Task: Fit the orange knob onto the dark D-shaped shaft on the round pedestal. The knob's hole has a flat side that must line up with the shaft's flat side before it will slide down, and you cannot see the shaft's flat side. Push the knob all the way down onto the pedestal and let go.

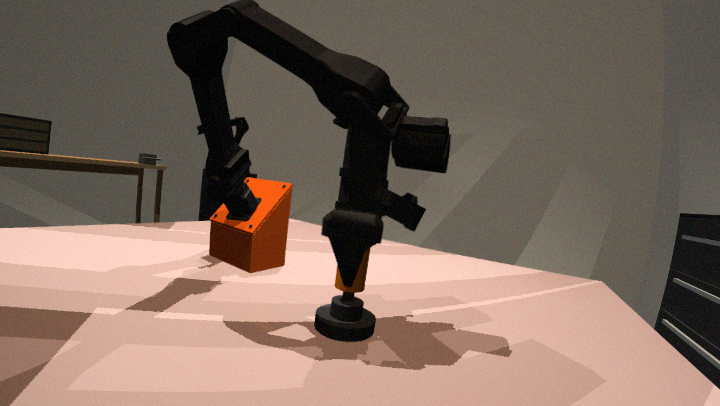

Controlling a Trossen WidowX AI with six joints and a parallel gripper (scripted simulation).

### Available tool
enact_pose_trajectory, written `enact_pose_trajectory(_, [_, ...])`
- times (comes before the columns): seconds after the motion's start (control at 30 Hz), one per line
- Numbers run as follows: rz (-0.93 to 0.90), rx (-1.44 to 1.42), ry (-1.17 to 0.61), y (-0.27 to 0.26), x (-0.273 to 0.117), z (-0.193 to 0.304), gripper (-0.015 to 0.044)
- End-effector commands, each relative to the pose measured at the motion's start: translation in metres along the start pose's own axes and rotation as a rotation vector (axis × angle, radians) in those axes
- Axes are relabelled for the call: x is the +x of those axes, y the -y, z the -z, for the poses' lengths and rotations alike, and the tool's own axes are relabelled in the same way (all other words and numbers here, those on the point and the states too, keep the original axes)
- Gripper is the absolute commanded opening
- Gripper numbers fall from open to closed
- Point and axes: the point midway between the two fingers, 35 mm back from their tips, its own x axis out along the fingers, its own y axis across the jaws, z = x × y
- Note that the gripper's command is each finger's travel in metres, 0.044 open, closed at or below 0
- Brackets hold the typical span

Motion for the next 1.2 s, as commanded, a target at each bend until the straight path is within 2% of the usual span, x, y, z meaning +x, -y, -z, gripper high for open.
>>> enact_pose_trajectory(0.0, [0.004, -0.094, 0.004, 0.0005, -0.0027, -0.0016, 0.0])
enact_pose_trajectory(0.1, [0.004, -0.178, 0.004, 0.0003, -0.0021, -0.0015, 0.0])
enact_pose_trajectory(0.9, [0.004, -0.181, 0.004, 0.0005, -0.0024, -0.0008, 0.0])
enact_pose_trajectory(1.17, [0.005, -0.391, 0.003, 0.0004, -0.0022, -0.0016, 0.0])
